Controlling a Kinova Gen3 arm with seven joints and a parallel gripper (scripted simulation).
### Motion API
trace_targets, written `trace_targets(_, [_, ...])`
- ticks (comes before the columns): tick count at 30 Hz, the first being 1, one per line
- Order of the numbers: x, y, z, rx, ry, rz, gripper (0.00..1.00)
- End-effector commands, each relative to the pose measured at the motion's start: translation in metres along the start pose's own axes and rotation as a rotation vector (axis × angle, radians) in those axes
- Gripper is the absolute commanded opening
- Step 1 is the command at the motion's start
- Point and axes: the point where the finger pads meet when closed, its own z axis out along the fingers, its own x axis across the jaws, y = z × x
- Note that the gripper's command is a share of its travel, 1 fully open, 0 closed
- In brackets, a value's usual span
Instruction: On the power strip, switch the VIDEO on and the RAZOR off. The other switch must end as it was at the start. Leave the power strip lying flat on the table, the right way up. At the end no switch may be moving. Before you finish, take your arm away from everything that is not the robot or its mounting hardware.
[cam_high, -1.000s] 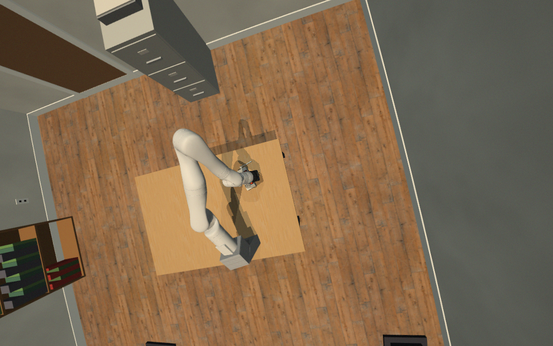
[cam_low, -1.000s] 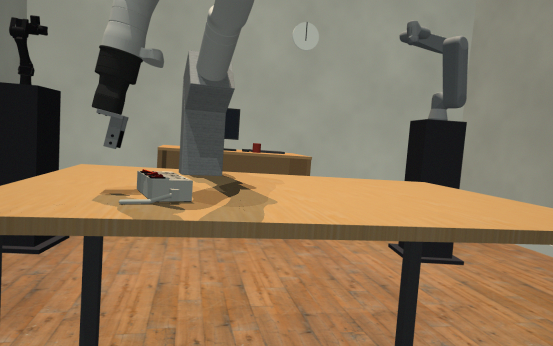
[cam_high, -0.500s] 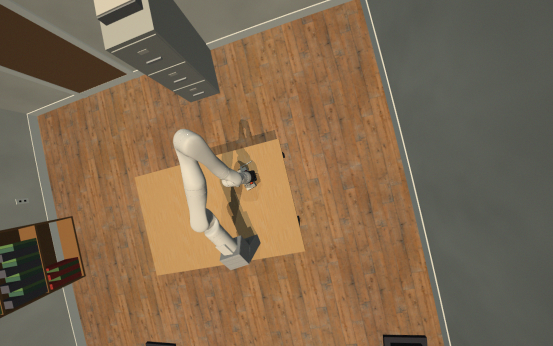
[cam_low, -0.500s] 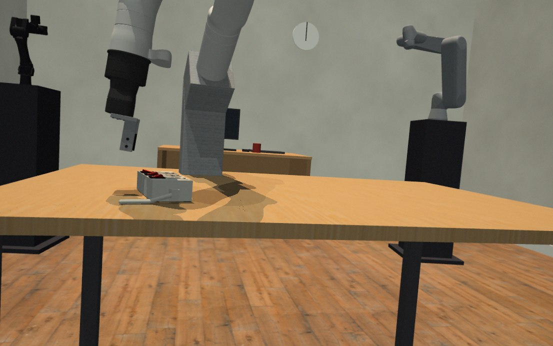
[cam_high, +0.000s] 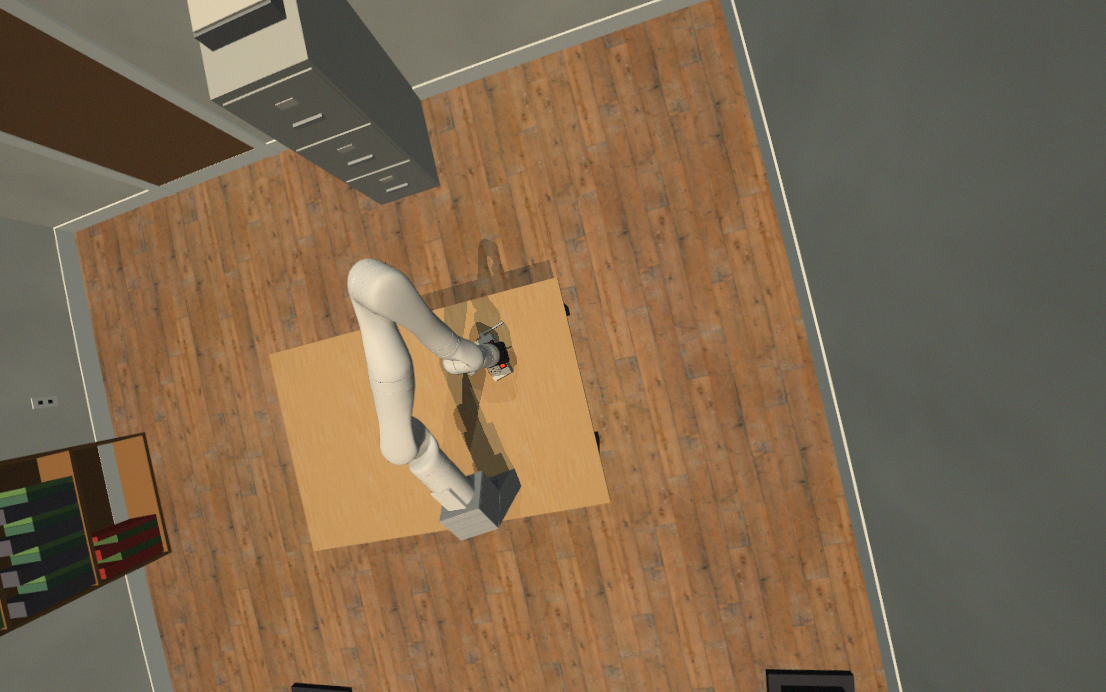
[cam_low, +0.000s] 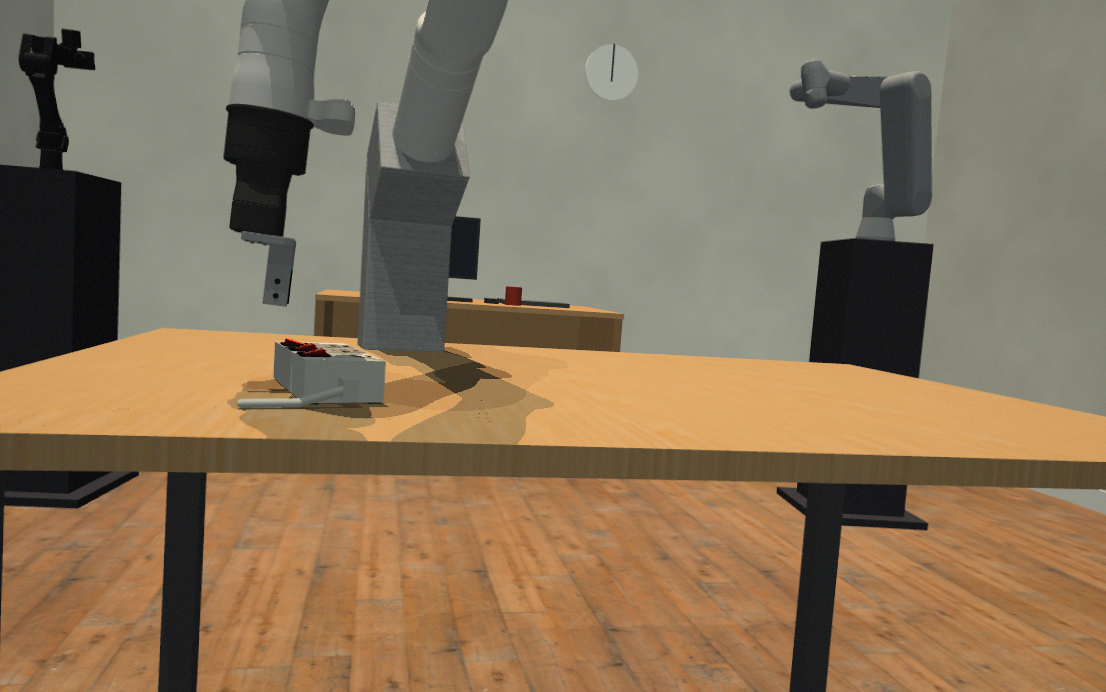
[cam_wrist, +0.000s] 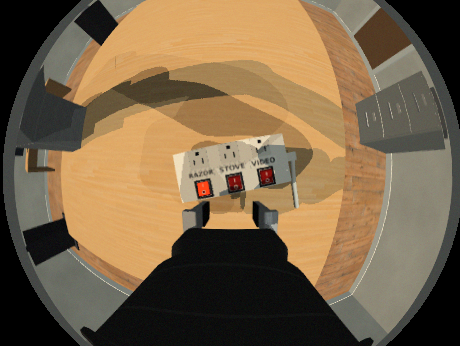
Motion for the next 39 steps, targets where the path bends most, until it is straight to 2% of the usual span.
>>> trace_targets(1, [-0.0010,-0.0013,-0.0002,0.007,-0.003,0.008,1.00])
trace_targets(10, [-0.0005,-0.0093,-0.0004,0.029,-0.002,-0.002,1.00])
trace_targets(39, [-0.0005,-0.0098,-0.0005,0.030,-0.002,-0.002,1.00])
